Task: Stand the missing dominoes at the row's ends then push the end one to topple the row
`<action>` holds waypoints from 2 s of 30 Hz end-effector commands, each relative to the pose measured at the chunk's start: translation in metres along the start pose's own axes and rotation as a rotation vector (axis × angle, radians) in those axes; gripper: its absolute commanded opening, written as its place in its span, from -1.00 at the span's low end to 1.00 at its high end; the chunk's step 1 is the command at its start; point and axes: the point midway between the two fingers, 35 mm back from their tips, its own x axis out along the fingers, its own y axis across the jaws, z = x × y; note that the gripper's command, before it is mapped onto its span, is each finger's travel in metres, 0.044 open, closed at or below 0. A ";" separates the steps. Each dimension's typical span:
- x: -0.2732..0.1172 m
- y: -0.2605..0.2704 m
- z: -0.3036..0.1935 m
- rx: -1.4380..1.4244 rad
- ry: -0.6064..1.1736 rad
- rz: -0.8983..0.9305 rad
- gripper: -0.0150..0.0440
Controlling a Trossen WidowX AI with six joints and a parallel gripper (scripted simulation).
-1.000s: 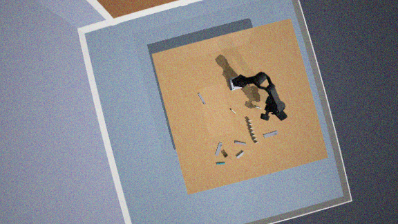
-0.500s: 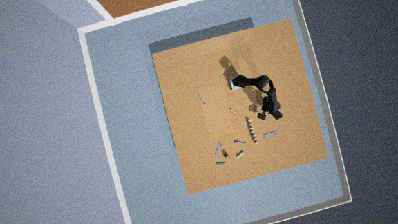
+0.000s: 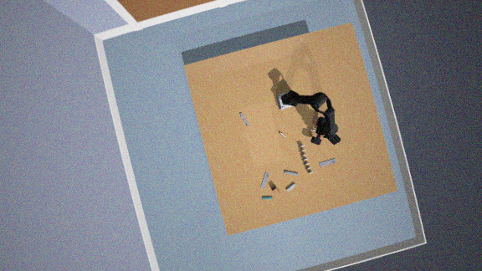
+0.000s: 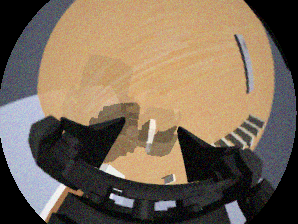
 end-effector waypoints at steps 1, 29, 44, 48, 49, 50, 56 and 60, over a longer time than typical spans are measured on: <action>0.001 0.000 0.000 -0.004 0.001 -0.003 0.73; -0.054 -0.002 -0.001 -0.004 0.001 -0.003 -0.42; -0.155 -0.004 -0.001 0.024 0.001 -0.004 -0.42; -0.154 0.021 0.011 0.254 0.000 -0.001 -0.42; -0.154 0.028 0.014 0.324 0.000 0.000 -0.42; -0.154 0.036 0.017 0.393 0.000 0.000 -0.42; -0.155 0.083 0.030 0.812 0.000 0.006 -0.42; -0.155 0.103 0.033 0.983 0.001 0.008 -0.42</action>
